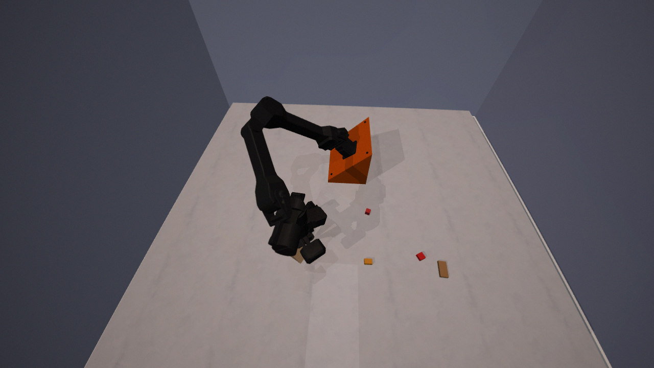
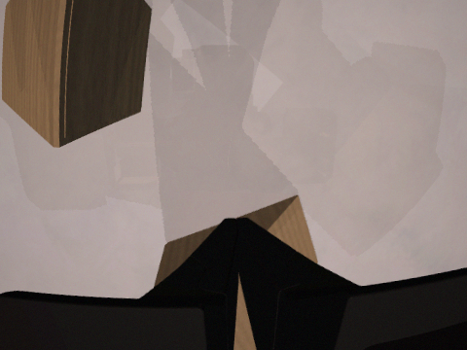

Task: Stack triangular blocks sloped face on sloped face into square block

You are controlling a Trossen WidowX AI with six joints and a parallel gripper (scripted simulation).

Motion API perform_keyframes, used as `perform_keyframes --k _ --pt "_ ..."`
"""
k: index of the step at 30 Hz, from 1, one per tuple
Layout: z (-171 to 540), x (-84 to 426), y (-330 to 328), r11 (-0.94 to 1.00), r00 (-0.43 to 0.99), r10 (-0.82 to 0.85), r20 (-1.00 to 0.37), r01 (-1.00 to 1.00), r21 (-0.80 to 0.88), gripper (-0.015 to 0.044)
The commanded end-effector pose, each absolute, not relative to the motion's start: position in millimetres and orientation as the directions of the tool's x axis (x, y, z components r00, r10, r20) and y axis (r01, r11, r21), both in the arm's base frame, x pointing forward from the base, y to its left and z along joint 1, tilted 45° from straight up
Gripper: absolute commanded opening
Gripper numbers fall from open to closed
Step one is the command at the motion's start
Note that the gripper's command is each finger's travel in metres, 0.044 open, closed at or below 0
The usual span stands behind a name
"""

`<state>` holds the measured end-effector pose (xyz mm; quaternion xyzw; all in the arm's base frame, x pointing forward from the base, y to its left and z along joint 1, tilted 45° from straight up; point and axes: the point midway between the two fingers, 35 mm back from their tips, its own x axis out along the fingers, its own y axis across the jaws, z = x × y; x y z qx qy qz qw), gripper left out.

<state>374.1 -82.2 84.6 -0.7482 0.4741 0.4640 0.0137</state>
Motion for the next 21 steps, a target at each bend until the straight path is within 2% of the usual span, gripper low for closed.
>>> perform_keyframes --k 1,8,11,18,21 --pt "86.8 381.5 -90.7 -0.544 0.106 -0.702 -0.705 -0.718 0.434 0.0000" --pt "139.9 368.4 -29.1 -0.552 0.119 -0.694 -0.710 -0.721 0.419 0.0000" --pt "142.0 367.5 -27.0 -0.552 0.120 -0.694 -0.710 -0.721 0.418 0.0000" --pt "131.6 373.1 -30.4 -0.557 0.130 -0.691 -0.711 -0.723 0.408 0.0184" --pt "138.1 376.8 -33.0 -0.432 0.126 -0.692 -0.710 -0.861 0.268 0.0263"
